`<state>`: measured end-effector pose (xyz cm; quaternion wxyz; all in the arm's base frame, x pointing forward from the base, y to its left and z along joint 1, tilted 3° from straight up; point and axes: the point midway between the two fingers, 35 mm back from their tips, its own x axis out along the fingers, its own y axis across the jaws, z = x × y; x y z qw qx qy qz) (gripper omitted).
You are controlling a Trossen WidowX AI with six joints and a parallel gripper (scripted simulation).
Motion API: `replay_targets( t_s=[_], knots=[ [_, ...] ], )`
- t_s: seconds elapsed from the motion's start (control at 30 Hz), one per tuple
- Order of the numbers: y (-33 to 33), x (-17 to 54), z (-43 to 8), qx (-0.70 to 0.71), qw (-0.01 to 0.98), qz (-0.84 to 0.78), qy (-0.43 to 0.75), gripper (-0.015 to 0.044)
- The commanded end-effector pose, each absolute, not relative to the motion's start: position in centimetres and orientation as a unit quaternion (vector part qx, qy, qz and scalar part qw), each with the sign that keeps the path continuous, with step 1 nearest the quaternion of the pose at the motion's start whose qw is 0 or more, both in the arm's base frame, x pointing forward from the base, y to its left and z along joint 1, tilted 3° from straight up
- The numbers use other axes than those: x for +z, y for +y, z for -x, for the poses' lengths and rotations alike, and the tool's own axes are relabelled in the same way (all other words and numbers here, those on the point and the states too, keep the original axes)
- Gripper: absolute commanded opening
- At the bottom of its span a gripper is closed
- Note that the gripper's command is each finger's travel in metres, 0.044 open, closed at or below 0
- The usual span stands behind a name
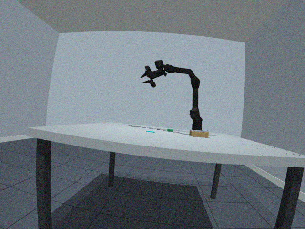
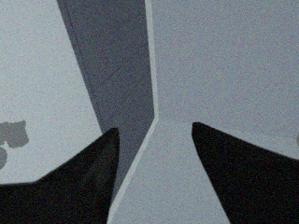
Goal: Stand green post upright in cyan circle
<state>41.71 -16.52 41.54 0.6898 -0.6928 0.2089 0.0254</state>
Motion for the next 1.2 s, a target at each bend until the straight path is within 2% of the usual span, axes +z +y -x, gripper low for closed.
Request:
replay_targets(
  t_s=[0.0,0.6,1.17],
  knots=[
    [-18.1,37.7,-40.3,0.053,0.689,0.672,0.266,0.0233],
    [-21.4,23.4,-31.6,0.177,0.679,0.534,0.471,0.0233],
    [-19.3,14.0,-20.3,0.298,0.646,0.356,0.607,0.0233]
  ],
)
